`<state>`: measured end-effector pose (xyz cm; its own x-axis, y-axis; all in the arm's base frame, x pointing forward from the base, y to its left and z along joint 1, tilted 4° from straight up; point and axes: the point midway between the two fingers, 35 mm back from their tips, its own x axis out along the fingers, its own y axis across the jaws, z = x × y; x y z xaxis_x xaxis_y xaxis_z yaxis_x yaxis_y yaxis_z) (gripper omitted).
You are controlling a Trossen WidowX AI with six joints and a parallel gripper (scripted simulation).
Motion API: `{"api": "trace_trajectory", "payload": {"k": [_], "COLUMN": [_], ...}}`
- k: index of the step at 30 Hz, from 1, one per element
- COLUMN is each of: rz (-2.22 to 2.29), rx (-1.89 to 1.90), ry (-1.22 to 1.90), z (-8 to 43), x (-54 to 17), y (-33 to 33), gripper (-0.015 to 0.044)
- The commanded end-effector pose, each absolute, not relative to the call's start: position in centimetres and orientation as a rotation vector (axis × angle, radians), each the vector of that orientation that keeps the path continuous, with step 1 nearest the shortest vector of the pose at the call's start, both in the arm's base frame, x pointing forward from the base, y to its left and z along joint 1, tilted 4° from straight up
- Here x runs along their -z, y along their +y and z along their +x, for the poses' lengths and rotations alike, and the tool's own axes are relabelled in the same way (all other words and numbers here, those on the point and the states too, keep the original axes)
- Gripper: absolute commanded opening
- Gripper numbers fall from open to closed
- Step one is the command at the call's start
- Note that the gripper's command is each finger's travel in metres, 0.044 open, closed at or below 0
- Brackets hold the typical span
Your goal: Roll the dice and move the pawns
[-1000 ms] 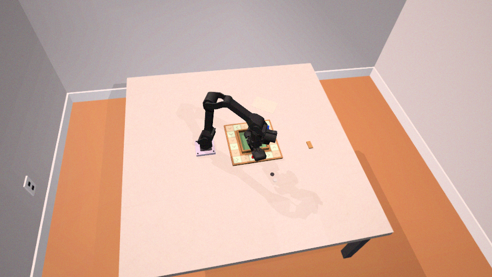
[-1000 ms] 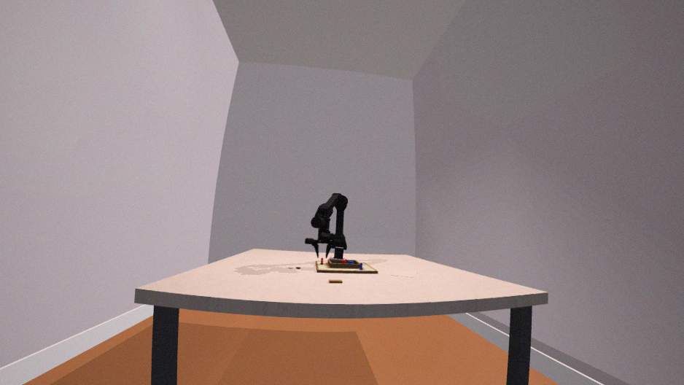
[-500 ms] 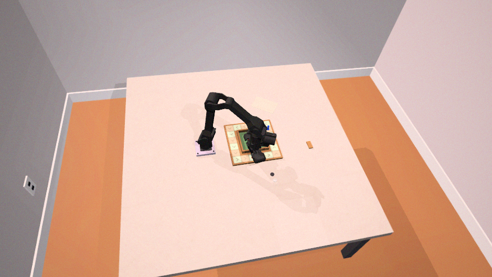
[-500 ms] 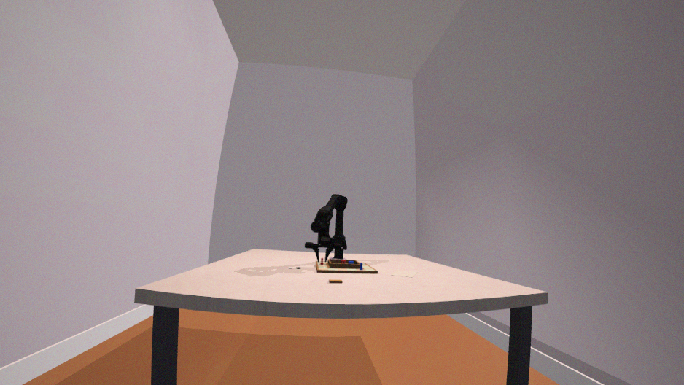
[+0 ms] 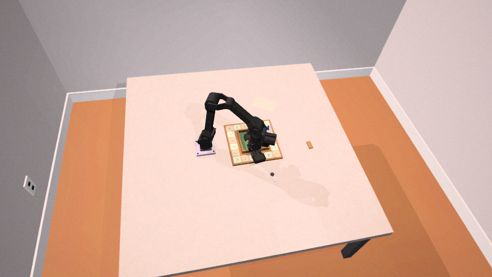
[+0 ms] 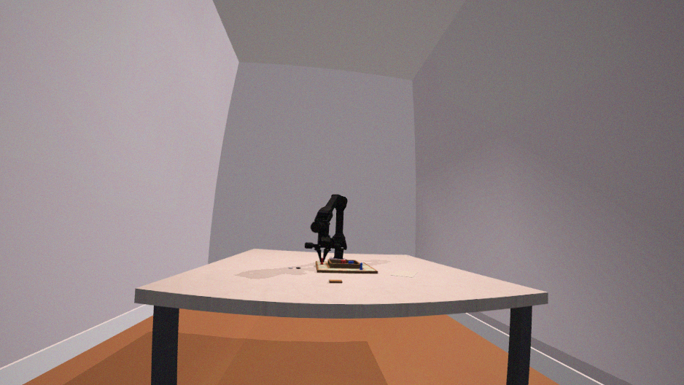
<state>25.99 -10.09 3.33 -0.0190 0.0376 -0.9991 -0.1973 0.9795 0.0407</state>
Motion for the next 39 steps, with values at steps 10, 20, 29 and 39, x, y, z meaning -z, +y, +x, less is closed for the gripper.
{"api": "trace_trajectory", "payload": {"k": [10, 20, 29, 39], "rz": [-0.126, -0.126, -0.126, -0.121], "rx": [-0.189, -0.189, -0.189, -0.189], "ry": [1.58, 1.58, 1.58, 1.577], "z": [26.9, 26.7, 26.7, 31.5], "x": [-8.8, -14.0, -15.7, -13.7], "y": [-10.5, -10.4, -10.2, -8.7], "gripper": [0.0, 0.0, 0.0, 0.0]}}
